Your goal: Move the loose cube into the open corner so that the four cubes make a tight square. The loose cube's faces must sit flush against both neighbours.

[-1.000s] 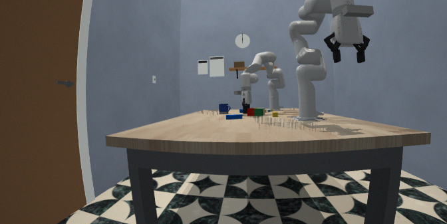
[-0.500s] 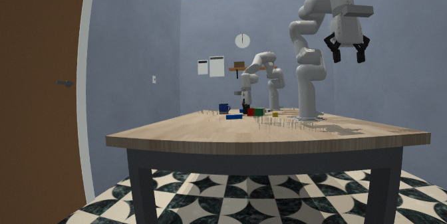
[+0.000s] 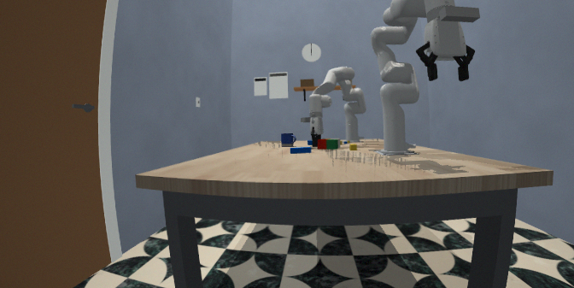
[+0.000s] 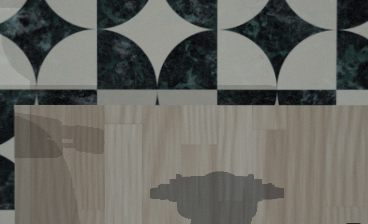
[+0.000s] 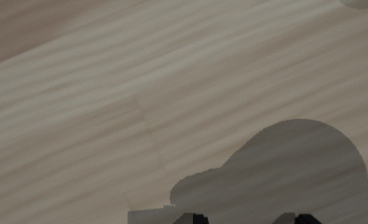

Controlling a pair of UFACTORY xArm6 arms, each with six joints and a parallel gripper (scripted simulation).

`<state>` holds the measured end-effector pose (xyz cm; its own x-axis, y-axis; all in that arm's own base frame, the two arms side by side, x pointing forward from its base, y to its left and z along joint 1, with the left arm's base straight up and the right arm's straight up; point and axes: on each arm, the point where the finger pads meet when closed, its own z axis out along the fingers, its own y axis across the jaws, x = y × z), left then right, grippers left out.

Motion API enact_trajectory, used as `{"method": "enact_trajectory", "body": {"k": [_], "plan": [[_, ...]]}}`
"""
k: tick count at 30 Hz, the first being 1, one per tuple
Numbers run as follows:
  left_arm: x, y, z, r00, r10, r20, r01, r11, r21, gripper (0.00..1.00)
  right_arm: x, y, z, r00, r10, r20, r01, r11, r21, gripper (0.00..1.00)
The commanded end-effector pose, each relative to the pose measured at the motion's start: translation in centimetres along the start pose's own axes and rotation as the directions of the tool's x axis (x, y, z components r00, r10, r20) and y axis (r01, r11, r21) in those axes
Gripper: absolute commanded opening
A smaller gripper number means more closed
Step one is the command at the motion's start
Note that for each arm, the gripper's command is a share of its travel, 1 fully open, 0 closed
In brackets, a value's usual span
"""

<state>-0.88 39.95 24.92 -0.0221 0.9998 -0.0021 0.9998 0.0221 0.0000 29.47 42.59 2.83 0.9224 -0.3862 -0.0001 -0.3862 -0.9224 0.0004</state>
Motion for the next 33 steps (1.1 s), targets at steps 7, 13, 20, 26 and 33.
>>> {"method": "enact_trajectory", "body": {"k": [7, 13, 20, 26, 33], "plan": [[0.04, 0.0, -0.07, 1.0, 0.0, -0.002, 0.0, 1.0, 0.0, 1.0, -0.3, -0.08, -0.1, 1.0, 0.0, -0.001, 0.0, 1.0, 0.002, 0.5], [0.04, 0.0, -0.07, 1.0, 0.0, -0.002, 0.0, 1.0, 0.0, 1.0, -0.59, -0.08, -0.1, 1.0, 0.0, -0.001, 0.0, 1.0, 0.002, 0.5], [0.04, 0.0, -0.07, 1.0, 0.0, -0.002, 0.0, 1.0, 0.0, 1.0, -0.77, -0.08, -0.1, 1.0, 0.0, -0.001, 0.0, 1.0, 0.002, 0.5], [0.04, 0.0, -0.07, 1.0, 0.0, -0.002, 0.0, 1.0, 0.0, 1.0, -0.8, -0.08, -0.1, 1.0, 0.0, -0.001, 0.0, 1.0, 0.002, 0.5], [0.04, 0.0, -0.07, 1.0, 0.0, -0.002, 0.0, 1.0, 0.0, 1.0, -0.8, -0.08, -0.1, 1.0, 0.0, -0.001, 0.0, 1.0, 0.002, 0.5]]}}
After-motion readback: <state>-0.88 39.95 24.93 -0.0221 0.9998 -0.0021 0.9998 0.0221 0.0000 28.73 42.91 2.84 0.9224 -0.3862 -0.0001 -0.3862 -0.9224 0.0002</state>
